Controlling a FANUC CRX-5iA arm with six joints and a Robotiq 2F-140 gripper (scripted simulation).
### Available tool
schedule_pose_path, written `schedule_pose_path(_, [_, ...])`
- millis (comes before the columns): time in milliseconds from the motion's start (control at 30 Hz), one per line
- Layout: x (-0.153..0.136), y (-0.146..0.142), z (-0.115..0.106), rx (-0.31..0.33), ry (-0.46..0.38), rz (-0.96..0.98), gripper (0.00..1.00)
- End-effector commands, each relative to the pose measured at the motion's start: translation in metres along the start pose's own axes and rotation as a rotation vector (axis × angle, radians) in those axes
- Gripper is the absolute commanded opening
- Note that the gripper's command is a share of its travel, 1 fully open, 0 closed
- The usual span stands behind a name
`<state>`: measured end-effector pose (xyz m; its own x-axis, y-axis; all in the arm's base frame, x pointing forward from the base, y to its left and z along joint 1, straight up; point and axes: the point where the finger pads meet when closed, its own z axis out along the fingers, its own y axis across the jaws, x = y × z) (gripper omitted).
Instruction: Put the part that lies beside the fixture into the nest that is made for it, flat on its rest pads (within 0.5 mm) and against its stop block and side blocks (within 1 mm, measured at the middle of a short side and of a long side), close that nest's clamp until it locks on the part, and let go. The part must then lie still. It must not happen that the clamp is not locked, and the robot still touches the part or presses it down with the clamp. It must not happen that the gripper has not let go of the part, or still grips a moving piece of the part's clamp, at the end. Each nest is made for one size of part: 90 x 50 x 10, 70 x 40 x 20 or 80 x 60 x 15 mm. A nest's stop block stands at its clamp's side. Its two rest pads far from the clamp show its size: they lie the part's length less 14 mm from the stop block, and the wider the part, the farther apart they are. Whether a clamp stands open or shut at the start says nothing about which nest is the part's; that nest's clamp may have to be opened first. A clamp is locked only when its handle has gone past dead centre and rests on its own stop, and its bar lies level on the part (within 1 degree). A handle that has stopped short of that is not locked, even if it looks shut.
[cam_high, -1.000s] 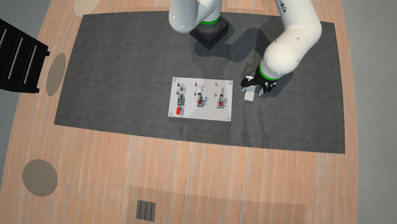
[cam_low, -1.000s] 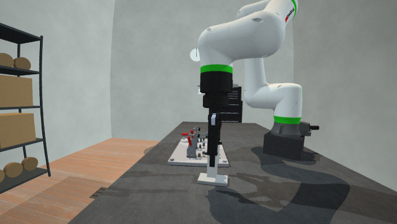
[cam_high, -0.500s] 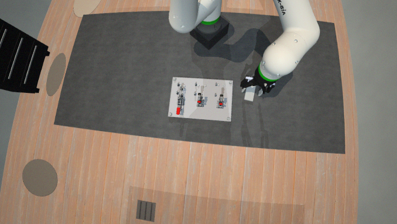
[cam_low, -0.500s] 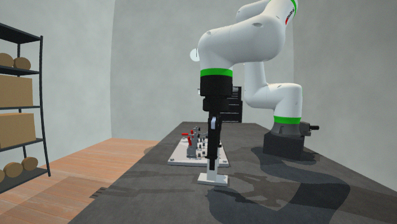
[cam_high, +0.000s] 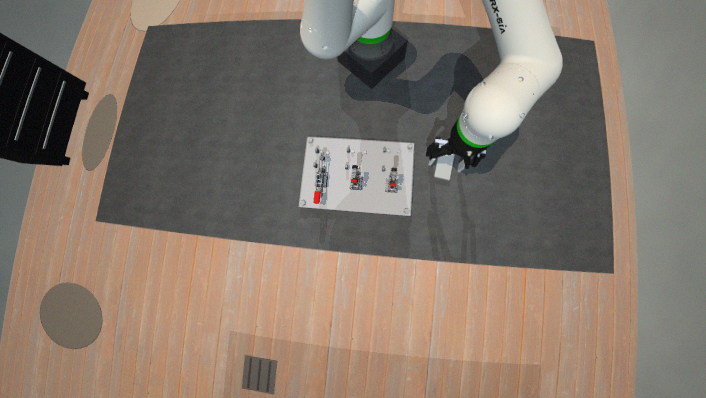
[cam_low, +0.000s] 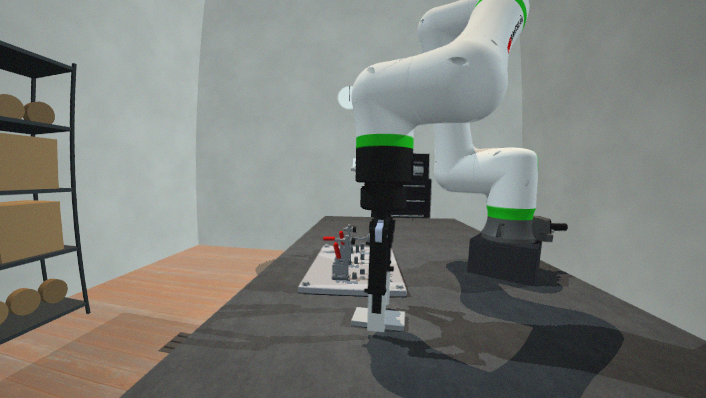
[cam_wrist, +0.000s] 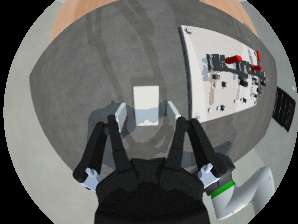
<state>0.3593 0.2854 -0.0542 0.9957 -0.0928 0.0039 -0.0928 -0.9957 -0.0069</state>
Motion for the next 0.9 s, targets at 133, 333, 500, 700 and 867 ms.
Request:
schedule_pose_path(133, [0.0002, -0.0001, 0.0013, 0.000, 0.000, 0.000, 0.58])
schedule_pose_path(333, [0.0002, -0.0001, 0.0013, 0.000, 0.000, 0.000, 0.58])
schedule_pose_path(500, [0.0002, -0.0001, 0.0013, 0.000, 0.000, 0.000, 0.58])
schedule_pose_path(700, [0.0002, -0.0001, 0.0013, 0.000, 0.000, 0.000, 0.00])
schedule_pose_path(867, [0.0002, -0.0001, 0.0013, 0.000, 0.000, 0.000, 0.00])
